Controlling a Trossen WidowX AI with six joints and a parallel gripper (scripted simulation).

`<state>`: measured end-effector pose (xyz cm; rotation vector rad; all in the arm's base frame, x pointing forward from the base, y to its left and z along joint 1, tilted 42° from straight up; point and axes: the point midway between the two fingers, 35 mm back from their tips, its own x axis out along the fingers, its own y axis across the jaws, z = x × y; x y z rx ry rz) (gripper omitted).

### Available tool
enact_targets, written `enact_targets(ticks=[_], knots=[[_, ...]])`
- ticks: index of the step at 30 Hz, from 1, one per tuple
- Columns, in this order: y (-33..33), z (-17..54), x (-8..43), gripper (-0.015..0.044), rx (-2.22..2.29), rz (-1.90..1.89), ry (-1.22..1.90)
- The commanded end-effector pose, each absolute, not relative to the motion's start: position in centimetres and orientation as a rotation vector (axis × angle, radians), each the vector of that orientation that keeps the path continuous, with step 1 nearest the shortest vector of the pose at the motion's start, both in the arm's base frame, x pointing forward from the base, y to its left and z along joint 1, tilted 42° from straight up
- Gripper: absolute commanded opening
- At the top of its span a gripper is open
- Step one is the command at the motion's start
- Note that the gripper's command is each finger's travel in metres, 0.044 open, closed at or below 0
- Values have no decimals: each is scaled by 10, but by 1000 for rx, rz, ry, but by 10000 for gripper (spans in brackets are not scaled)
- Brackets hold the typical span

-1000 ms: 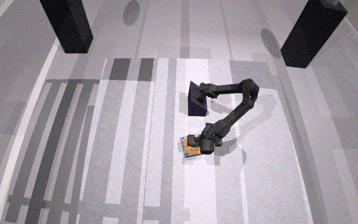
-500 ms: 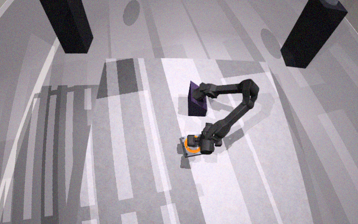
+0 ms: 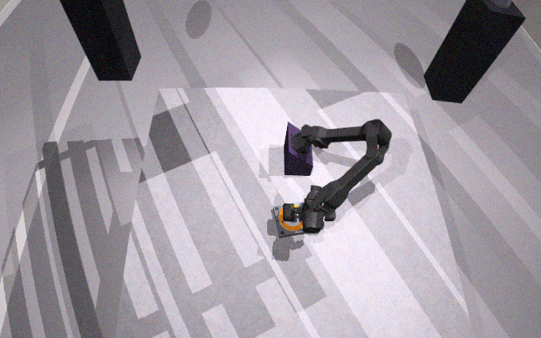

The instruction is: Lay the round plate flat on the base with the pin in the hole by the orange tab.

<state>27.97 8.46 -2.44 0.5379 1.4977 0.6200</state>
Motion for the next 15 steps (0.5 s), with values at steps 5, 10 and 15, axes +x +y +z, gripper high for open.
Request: enact_targets(ticks=[5, 10, 15], knots=[[83, -23, 290, 0, 520, 619, 1467], [83, -23, 290, 0, 520, 619, 1467], [82, -23, 291, 0, 520, 619, 1467]])
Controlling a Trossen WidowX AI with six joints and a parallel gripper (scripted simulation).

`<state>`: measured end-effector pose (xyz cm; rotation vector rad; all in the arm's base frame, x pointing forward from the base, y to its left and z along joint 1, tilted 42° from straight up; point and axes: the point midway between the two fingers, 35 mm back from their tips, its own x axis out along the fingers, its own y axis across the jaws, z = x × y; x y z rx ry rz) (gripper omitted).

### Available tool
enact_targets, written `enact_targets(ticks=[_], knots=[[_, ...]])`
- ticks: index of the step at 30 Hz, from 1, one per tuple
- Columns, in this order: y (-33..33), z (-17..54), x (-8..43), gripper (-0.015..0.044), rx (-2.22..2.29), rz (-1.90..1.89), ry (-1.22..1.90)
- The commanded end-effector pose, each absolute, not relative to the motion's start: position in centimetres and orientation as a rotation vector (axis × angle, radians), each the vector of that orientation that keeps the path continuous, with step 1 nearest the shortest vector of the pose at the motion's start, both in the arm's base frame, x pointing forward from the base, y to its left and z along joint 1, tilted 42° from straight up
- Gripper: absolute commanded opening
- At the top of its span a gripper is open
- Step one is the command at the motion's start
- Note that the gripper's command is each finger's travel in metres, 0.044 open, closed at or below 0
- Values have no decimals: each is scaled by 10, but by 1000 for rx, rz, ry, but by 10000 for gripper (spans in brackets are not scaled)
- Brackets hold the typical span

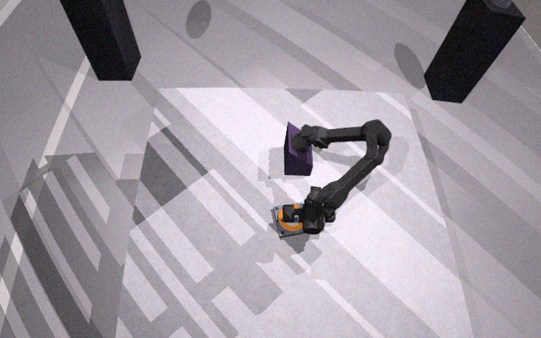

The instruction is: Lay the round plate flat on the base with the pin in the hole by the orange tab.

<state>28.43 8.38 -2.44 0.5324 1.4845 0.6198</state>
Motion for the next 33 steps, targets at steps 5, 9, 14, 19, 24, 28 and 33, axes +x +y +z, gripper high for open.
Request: enact_targets(ticks=[5, 9, 14, 19, 24, 28, 33], knots=[[80, -25, 294, 0, 520, 619, 1467], [78, -27, 297, 0, 520, 619, 1467], [78, -27, 297, 0, 520, 619, 1467], [78, -27, 297, 0, 520, 619, 1467], [78, -27, 297, 0, 520, 619, 1467], [78, -27, 297, 0, 520, 619, 1467], [78, -27, 297, 0, 520, 619, 1467]])
